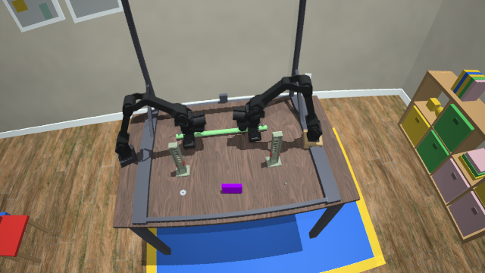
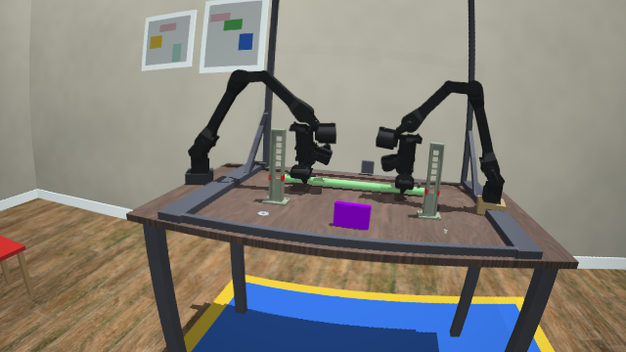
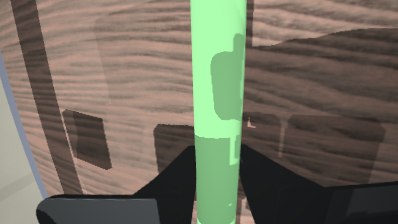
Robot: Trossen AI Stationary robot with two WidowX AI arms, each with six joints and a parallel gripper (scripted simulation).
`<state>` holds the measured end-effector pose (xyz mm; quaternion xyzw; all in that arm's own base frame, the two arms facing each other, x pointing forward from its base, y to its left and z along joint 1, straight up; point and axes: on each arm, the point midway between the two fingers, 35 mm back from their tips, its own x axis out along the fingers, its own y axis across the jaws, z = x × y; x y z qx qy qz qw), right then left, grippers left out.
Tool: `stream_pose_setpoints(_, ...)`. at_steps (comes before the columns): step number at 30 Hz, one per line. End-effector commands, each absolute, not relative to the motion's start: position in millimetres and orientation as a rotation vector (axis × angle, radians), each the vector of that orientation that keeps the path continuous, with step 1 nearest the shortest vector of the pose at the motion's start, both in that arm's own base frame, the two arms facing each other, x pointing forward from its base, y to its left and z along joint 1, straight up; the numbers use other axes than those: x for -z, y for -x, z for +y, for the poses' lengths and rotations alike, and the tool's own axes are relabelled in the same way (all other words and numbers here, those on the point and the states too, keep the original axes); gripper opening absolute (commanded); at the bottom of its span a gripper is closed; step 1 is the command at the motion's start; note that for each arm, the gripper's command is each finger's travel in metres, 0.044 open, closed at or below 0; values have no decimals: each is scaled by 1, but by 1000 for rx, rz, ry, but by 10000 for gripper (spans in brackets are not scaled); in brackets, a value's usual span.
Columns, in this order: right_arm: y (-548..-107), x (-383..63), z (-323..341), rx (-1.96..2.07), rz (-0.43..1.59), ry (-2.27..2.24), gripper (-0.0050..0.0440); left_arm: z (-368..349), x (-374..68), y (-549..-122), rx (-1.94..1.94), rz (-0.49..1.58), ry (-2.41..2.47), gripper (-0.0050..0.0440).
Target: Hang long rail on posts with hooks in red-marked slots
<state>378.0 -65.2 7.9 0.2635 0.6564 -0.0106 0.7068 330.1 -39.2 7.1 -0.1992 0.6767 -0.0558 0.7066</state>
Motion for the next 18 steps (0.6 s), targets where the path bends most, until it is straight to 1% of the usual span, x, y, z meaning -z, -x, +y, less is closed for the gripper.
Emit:
stream_pose_setpoints(1, -383, -13, -67, 16, 1428, -578, -50, -39, -12, -334, 136, 1477, 443, -50)
stream_pose_setpoints(12, -383, -13, -67, 16, 1428, -578, -50, -39, -8, -334, 136, 1477, 443, -50)
stream_pose_setpoints(18, -383, -6, -67, 16, 1428, -578, -50, -39, -6, -334, 136, 1477, 443, -50)
